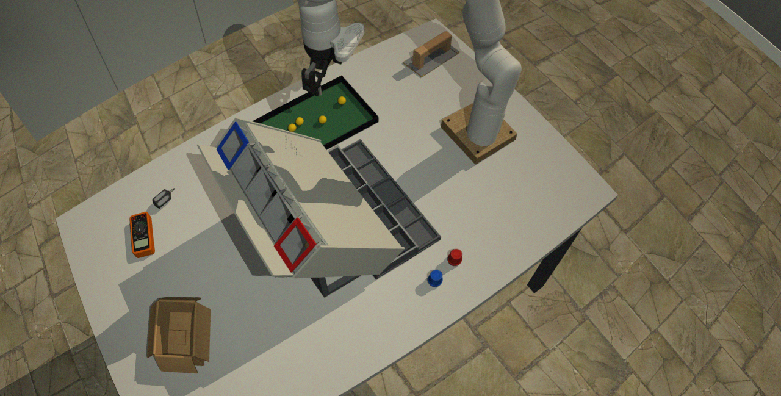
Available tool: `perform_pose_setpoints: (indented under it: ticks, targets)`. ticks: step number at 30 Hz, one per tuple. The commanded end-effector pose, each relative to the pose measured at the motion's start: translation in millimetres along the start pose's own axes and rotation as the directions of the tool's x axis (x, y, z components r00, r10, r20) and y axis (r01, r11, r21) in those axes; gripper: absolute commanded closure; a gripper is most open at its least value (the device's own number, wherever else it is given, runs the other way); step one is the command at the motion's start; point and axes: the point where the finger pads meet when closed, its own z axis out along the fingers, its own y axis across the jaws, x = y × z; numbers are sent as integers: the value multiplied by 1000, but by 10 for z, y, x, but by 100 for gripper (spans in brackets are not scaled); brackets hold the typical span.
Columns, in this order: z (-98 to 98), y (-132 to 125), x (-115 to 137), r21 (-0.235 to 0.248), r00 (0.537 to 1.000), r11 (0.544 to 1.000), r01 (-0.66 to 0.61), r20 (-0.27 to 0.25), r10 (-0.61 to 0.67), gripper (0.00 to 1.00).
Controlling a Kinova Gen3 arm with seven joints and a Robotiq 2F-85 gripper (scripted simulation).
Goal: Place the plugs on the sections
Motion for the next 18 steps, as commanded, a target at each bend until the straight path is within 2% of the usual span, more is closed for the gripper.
perform_pose_setpoints:
  ticks: [1, 4, 16, 17, 18]
  targets:
    - [-139, 87, 686, 2, 1000, 1000, -3, -3, 3, 0]
    - [-184, 118, 921, 2, 1000, 1000, -3, -3, 3, 0]
    - [-184, 118, 921, 2, 1000, 1000, -3, -3, 3, 0]
    - [517, 231, 944, -5, 1000, 1000, 3, -6, -3, 0]
    - [523, 231, 945, -5, 1000, 1000, 3, -6, -3, 0]
